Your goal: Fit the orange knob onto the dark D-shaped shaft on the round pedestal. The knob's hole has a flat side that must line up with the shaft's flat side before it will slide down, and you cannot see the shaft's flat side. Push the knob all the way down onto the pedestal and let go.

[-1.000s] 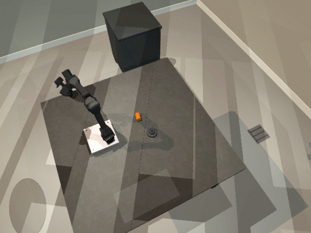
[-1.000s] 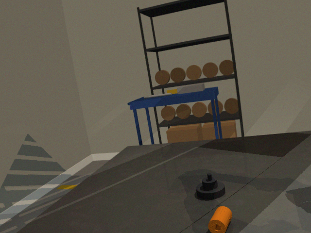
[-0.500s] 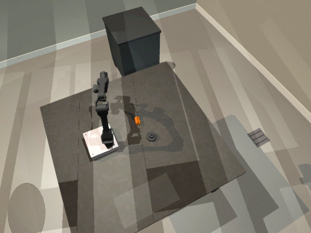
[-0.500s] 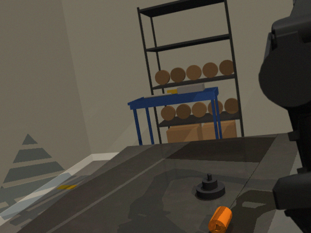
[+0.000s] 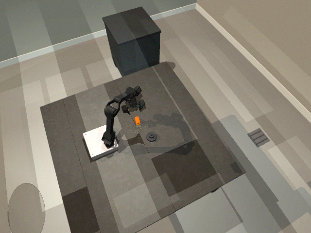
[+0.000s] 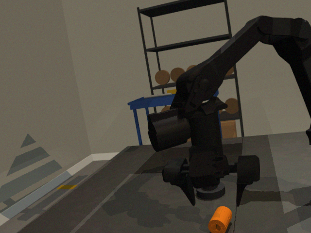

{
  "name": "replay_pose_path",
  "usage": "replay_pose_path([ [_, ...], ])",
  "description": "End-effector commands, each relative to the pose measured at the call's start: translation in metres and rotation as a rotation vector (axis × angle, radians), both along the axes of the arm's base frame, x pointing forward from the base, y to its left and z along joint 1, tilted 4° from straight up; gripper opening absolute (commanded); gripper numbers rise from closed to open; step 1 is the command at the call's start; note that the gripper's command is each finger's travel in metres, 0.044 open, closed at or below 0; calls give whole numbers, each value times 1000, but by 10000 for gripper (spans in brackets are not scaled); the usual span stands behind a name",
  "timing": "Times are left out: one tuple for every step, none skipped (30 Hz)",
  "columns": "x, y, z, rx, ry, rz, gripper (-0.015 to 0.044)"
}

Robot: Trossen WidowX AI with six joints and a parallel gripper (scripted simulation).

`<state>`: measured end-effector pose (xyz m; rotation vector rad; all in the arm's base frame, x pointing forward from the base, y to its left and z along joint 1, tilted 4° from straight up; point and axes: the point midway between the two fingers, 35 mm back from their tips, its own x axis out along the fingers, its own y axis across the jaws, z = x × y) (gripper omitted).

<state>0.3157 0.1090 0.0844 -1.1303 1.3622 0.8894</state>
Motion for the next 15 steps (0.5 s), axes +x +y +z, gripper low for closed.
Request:
replay_pose_path([
  [1, -34, -5, -58, 25, -134, 440],
  [1, -34, -5, -58, 25, -134, 440],
  [1, -34, -5, -58, 25, -134, 440],
  [1, -34, -5, -58, 25, -134, 440],
  [1, -34, -6, -58, 25, -134, 440],
  [1, -35, -9, -59, 25, -134, 440],
  [0, -36, -14, -59, 25, -134, 440],
  [0, -37, -21, -59, 25, -134, 440],
  [-1, -38, -26, -59, 25, -134, 440],
  [-1, -38, -29, -59, 25, -134, 440],
  [-1, -38, -30, -59, 26, -134, 440],
  [-1, -38, -30, -59, 26, -134, 440],
  [-1, -38, -30, -59, 26, -134, 440],
  [-1, -38, -30, -59, 26, -134, 440],
  [-1, -38, -31, -59, 26, -134, 440],
])
